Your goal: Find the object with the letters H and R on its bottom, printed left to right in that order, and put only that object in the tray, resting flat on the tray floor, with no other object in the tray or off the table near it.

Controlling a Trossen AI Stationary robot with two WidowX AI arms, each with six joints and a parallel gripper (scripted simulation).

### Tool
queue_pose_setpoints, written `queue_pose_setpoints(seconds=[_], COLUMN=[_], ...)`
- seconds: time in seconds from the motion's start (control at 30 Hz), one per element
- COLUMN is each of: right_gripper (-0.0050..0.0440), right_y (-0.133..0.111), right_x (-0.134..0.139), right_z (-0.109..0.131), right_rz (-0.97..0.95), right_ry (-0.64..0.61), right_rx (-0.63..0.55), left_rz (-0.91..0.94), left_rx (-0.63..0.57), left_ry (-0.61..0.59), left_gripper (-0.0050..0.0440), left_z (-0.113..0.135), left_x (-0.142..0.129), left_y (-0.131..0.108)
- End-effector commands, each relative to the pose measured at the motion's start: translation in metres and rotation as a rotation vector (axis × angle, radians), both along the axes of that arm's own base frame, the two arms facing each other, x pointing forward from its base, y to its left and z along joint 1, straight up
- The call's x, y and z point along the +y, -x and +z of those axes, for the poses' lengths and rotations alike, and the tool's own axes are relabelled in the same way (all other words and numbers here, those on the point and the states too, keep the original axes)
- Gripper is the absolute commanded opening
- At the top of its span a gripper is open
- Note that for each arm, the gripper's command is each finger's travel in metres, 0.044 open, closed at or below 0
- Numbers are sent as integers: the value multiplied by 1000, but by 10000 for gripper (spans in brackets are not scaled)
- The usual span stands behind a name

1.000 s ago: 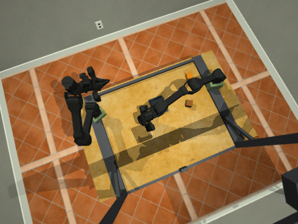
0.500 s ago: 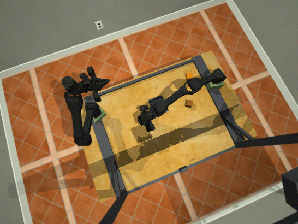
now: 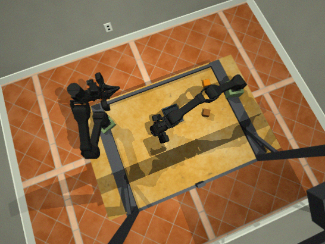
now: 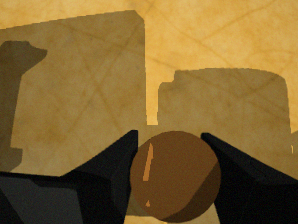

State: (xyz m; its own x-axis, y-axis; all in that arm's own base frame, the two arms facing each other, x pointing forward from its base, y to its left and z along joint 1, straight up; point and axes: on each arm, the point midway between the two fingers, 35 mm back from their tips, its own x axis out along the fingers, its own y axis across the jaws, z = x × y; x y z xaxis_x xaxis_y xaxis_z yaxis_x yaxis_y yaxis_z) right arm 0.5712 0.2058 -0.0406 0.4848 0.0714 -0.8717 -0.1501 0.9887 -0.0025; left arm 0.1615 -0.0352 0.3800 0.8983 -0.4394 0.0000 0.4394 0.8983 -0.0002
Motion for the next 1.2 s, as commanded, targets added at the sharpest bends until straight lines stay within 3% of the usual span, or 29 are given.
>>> queue_pose_setpoints(seconds=[0.0,0.6,0.8,1.17], right_gripper=[137,137,137,137], right_y=[-9,-4,2,11], right_x=[3,1,0,9], right_z=[46,98,87,109], right_rz=[4,3,-15,-201], right_ry=[-22,-28,-20,-95], right_rx=[-56,-72,-47,-94], left_rz=[-1,-1,-1,-1], left_rx=[-4,-4,4,9], left_ry=[-3,-3,8,12], left_gripper=[-50,-50,-50,-50], left_z=[2,2,0,1], left_x=[-1,-1,2,13], left_y=[1,1,-2,-28])
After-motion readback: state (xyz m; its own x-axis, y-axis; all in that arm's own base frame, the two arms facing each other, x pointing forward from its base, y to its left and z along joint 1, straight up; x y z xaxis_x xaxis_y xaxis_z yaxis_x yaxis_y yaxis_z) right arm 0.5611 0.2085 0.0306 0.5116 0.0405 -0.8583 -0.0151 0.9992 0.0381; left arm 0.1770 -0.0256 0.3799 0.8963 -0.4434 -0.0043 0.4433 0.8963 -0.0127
